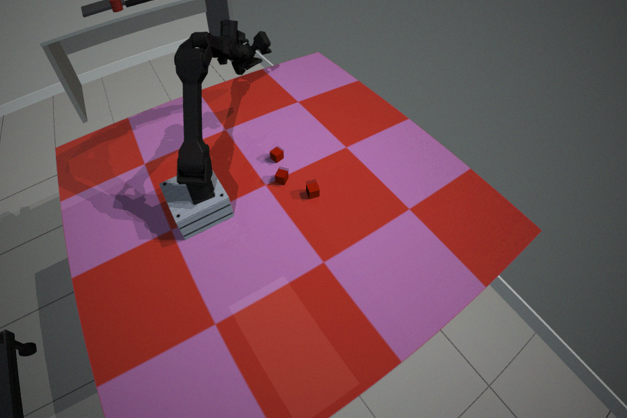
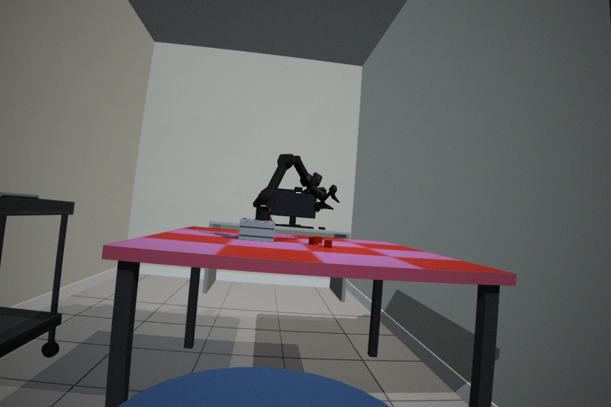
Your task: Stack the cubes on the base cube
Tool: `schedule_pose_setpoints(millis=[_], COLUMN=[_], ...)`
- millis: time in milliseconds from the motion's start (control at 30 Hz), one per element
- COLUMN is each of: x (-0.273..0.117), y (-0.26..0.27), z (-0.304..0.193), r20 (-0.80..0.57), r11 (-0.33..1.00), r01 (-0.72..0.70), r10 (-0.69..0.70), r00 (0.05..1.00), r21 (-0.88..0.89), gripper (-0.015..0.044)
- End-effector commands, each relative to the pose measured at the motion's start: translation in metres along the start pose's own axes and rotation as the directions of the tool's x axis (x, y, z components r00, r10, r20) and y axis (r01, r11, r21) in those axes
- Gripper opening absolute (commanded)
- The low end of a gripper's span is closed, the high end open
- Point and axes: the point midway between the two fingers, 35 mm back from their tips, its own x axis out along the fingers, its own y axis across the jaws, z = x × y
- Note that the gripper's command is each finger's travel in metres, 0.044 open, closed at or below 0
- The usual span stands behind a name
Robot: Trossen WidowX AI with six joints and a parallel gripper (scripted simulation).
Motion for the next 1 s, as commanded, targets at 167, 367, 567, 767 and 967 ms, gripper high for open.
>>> schedule_pose_setpoints(millis=[167,367,567,767,967], x=[0.029,0.03,0.015,-0.013,-0.053], y=[-0.06,-0.095,-0.123,-0.141,-0.151], z=[-0.105,-0.183,-0.258,-0.327,-0.387], r20=[-0.229,-0.376,-0.497,-0.581,-0.622], r11=[0.981,0.95,0.906,0.85,0.782], r01=[-0.114,-0.235,-0.372,-0.505,-0.62], r10=[0.075,0.145,0.234,0.339,0.455], r00=[0.971,0.915,0.836,0.74,0.638], r21=[-0.159,-0.206,-0.2,-0.148,-0.063], gripper=[0.0265,0.0265,0.0265,0.0265,0.0265])
